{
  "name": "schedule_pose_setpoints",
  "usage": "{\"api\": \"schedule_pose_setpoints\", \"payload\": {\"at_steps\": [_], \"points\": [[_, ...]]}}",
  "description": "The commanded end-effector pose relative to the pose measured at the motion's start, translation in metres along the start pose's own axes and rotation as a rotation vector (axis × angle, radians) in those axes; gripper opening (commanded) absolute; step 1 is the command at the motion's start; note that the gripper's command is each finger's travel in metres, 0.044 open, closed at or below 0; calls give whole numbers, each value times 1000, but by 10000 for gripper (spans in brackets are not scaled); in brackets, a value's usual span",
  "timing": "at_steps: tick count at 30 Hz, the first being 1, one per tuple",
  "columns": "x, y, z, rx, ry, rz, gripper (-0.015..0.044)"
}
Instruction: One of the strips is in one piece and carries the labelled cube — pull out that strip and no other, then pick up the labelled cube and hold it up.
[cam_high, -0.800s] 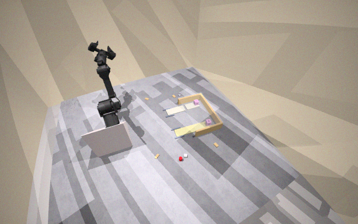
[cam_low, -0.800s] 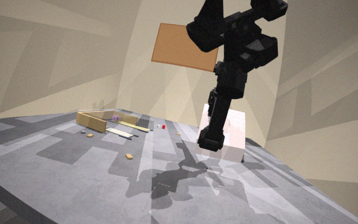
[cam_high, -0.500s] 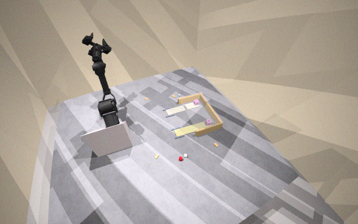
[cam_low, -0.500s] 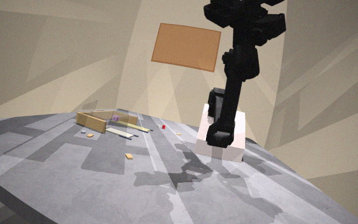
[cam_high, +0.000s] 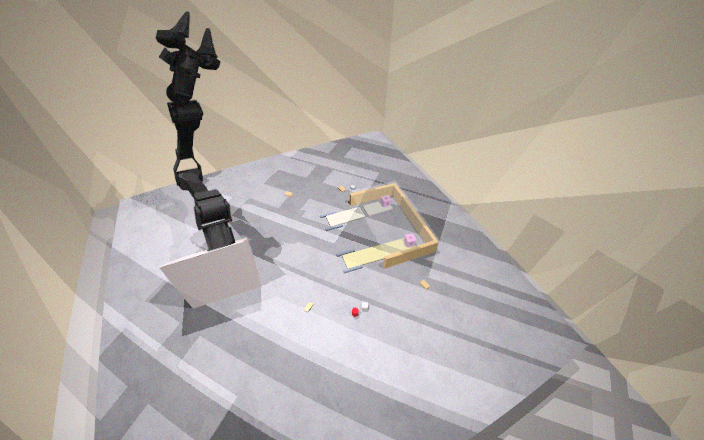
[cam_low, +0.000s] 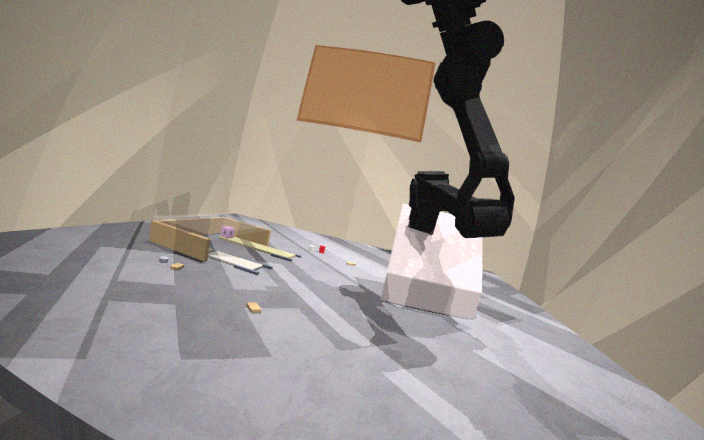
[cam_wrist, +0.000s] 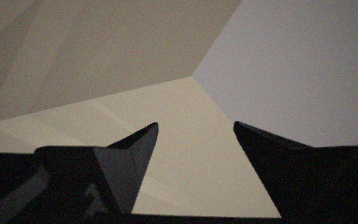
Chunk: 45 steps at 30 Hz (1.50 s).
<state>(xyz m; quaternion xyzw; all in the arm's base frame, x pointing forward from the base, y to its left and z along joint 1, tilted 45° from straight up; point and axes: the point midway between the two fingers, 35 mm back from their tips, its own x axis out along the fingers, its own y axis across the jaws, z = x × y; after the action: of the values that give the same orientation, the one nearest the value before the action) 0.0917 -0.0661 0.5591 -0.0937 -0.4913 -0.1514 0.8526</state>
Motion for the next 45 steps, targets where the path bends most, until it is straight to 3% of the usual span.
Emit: {"api": "schedule_pose_setpoints", "payload": {"at_steps": [1, 8, 17, 25, 31, 38, 45], "points": [[-2, -23, -63, 95, 151, -14, 400], [-25, -34, -179, 273, 429, -2, 400], [-80, -3, -291, 435, 737, 64, 400], [-169, 59, -375, 657, 1074, 176, 400], [-251, 112, -404, 819, 1333, 276, 400], [-350, 166, -400, 990, 1629, 397, 400], [-359, 170, -398, 1005, 1657, 409, 400]]}}
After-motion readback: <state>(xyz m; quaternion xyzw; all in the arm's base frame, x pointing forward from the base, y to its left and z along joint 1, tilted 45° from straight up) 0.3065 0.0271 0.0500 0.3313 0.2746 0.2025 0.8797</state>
